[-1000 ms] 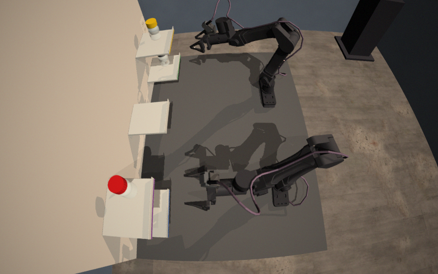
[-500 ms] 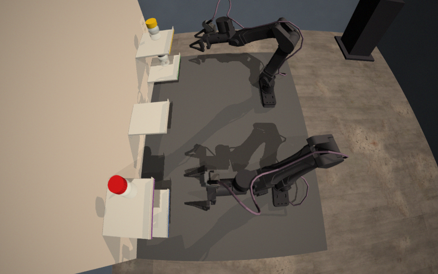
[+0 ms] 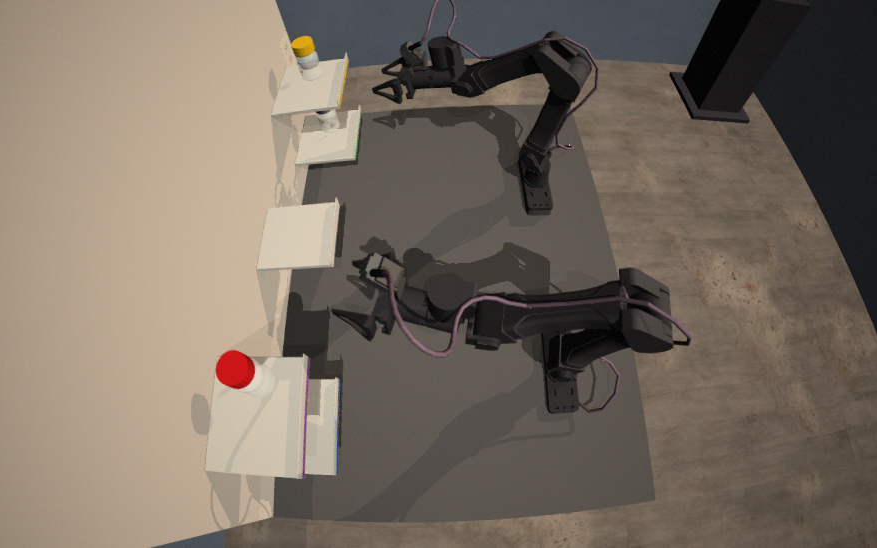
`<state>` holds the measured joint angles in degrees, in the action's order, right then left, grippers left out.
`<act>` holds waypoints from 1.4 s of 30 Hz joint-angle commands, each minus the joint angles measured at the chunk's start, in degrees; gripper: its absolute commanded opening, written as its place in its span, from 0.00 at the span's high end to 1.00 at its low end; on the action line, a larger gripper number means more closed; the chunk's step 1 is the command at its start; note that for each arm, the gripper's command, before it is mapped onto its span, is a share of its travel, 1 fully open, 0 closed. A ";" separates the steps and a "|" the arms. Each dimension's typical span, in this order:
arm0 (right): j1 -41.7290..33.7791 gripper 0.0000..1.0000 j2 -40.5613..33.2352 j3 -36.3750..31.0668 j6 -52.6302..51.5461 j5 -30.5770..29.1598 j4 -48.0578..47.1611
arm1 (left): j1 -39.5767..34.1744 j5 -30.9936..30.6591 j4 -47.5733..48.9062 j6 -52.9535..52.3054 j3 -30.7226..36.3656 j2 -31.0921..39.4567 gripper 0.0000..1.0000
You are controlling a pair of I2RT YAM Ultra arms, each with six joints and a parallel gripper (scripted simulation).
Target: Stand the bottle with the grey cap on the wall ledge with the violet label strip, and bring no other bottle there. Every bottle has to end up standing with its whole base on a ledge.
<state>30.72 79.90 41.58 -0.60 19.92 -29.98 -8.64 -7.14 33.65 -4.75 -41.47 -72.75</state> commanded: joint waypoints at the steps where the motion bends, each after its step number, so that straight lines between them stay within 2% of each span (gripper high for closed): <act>1: -1.91 0.06 5.74 1.28 0.88 -2.18 -8.67 | -8.71 1.50 -9.86 -0.92 -7.20 -3.42 0.00; 2: -2.43 0.06 7.84 1.60 1.02 -2.57 -10.65 | -11.82 1.84 -11.82 -0.97 -9.47 -4.58 0.00; 4: -2.43 0.06 7.84 1.60 1.02 -2.57 -10.65 | -11.82 1.84 -11.82 -0.97 -9.47 -4.58 0.00; 5: -2.94 0.06 10.49 2.10 1.02 -2.99 -13.40 | -15.25 2.70 -14.39 -0.51 -15.10 -7.57 0.00; 14: -6.53 0.06 28.72 8.27 2.21 -5.18 -25.13 | -38.57 4.89 -28.91 -1.07 -36.49 -15.93 0.00; 19: -7.55 0.06 35.53 12.13 2.55 -5.67 -28.02 | -46.86 5.85 -34.50 -1.03 -48.13 -20.27 0.00; 21: -7.55 0.06 35.53 12.13 2.55 -5.67 -28.02 | -46.86 5.85 -34.50 -1.03 -48.13 -20.27 0.00; 22: -7.66 0.06 36.69 12.94 2.59 -5.72 -28.40 | -48.26 6.10 -36.17 -0.89 -50.77 -21.44 0.00; 27: -7.81 0.06 38.16 14.08 2.36 -5.51 -27.58 | -50.76 6.25 -36.69 -0.86 -53.95 -22.69 0.00; 35: -7.87 0.06 38.22 14.38 2.34 -5.60 -28.10 | -50.48 6.26 -36.89 -0.79 -54.36 -22.90 0.00; 42: -8.15 0.06 38.37 16.64 2.24 -5.97 -24.58 | -50.48 6.25 -36.92 -0.79 -54.40 -22.92 0.00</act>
<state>23.22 118.30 54.94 1.50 14.57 -55.83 -59.07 -1.50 -2.55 -5.39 -94.17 -95.35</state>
